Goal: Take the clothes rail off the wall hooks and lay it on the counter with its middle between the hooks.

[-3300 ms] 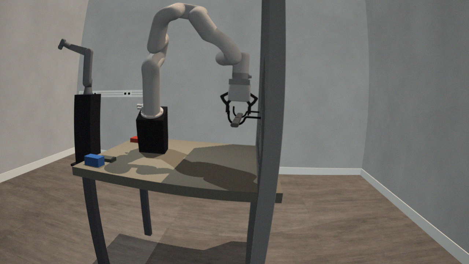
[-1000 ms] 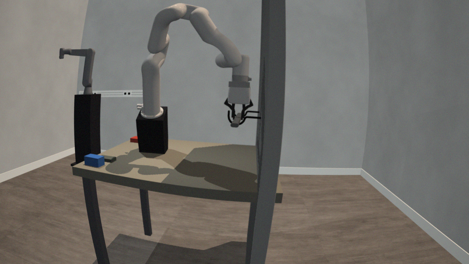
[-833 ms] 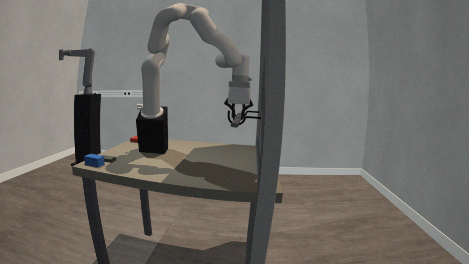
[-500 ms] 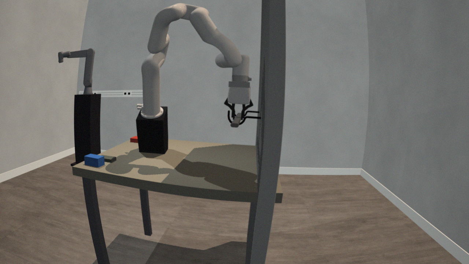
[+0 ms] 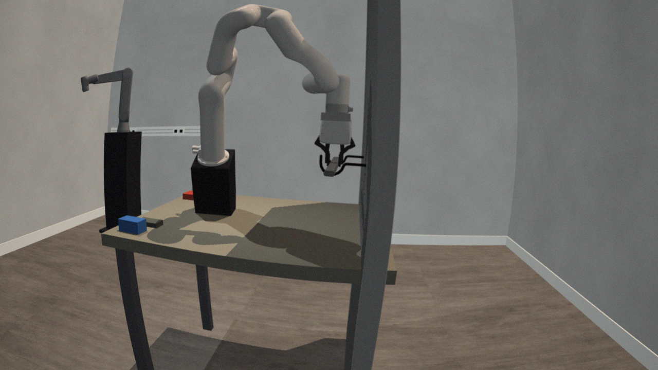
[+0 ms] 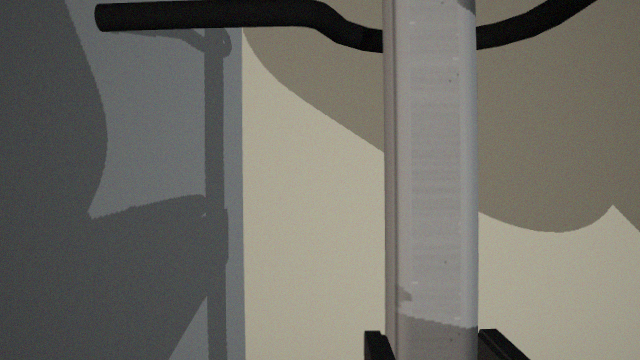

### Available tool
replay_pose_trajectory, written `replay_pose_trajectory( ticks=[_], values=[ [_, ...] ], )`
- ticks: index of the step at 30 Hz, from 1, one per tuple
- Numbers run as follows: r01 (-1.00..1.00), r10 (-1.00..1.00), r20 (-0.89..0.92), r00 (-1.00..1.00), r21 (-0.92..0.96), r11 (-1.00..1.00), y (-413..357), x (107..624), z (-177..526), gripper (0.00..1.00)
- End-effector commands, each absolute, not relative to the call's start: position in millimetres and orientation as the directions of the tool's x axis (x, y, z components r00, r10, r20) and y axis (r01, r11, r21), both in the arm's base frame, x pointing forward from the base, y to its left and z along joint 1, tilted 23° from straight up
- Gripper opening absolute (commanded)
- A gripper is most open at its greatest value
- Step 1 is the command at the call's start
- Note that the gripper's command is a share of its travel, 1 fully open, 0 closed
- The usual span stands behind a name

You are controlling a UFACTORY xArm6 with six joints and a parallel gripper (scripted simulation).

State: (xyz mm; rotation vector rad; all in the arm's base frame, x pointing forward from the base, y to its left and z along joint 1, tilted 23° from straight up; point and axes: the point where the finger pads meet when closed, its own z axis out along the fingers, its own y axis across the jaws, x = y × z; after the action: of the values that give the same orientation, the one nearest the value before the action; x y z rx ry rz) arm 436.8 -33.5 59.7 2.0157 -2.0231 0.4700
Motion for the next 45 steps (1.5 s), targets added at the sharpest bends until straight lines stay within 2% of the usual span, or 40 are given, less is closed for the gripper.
replay_pose_trajectory(
  ticks=[1, 45],
  values=[
    [-0.998, -0.919, 0.393, -0.015, -0.057, -0.008, -31.7, 438.2, 64.2, 0.00],
    [-0.998, -0.919, 0.393, -0.015, -0.057, -0.008, -21.7, 436.8, 87.5, 0.00]
  ],
)
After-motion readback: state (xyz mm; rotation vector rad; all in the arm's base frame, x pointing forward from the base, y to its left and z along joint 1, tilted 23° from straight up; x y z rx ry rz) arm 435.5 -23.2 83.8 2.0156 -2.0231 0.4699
